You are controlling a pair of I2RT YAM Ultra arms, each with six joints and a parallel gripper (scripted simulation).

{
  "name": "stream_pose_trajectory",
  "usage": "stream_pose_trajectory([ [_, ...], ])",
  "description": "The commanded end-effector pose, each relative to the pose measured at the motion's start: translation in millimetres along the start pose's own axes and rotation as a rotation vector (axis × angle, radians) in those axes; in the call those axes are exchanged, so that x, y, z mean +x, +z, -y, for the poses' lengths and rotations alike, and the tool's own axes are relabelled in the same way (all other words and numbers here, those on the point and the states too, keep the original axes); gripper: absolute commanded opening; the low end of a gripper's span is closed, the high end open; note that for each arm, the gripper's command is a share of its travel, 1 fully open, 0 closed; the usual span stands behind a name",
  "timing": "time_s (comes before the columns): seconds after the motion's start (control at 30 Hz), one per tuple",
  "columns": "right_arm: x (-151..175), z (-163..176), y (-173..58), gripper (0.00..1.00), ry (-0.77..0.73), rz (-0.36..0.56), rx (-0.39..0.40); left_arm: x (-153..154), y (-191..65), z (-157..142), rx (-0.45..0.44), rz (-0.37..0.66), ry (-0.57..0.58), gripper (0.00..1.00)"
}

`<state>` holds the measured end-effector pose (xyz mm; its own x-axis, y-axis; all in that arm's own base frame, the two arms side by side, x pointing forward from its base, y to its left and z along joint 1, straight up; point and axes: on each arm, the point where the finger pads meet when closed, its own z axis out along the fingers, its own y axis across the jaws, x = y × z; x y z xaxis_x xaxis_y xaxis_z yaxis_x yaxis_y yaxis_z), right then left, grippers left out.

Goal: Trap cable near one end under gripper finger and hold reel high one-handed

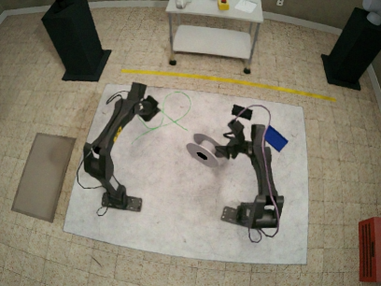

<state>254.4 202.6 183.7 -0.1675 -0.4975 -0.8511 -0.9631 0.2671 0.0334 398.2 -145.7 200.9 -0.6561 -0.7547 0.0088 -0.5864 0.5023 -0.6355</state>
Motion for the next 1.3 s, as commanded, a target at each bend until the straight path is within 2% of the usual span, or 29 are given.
stream_pose_trajectory([
  [0.0,-2.6,-0.6,6.3,0.75,-0.022,0.028,-0.011,0.0,-1.4,0.8,-0.002,-0.005,0.012,0.0],
  [0.27,-11.3,0.8,1.8,0.75,-0.05,0.043,0.003,0.8,-1.2,-0.4,-0.004,-0.006,0.012,0.0],
  [0.67,-1.8,-8.0,-2.1,0.75,-0.029,0.028,-0.003,10.1,-3.0,-2.2,0.002,0.001,0.011,0.0],
  [0.83,-6.5,-5.8,-4.4,0.75,-0.044,0.037,0.007,19.4,-6.6,9.7,0.03,0.013,0.018,0.0],
  [0.9,-6.5,-5.3,-4.7,0.75,-0.045,0.038,0.009,22.0,-15.1,24.5,0.054,0.021,0.025,0.0],
  [1.03,-4.4,-4.8,-4.3,0.75,-0.044,0.038,0.012,17.7,-15.2,17.5,0.032,0.022,0.008,0.0],
  [1.13,-1.2,-4.0,-2.8,0.75,-0.039,0.036,0.011,33.8,-2.5,4.9,0.003,0.003,0.01,0.0],
  [1.27,-4.8,-0.4,-3.8,0.75,-0.041,0.038,0.016,43.7,-6.2,18.8,0.036,0.013,0.018,0.0],
])
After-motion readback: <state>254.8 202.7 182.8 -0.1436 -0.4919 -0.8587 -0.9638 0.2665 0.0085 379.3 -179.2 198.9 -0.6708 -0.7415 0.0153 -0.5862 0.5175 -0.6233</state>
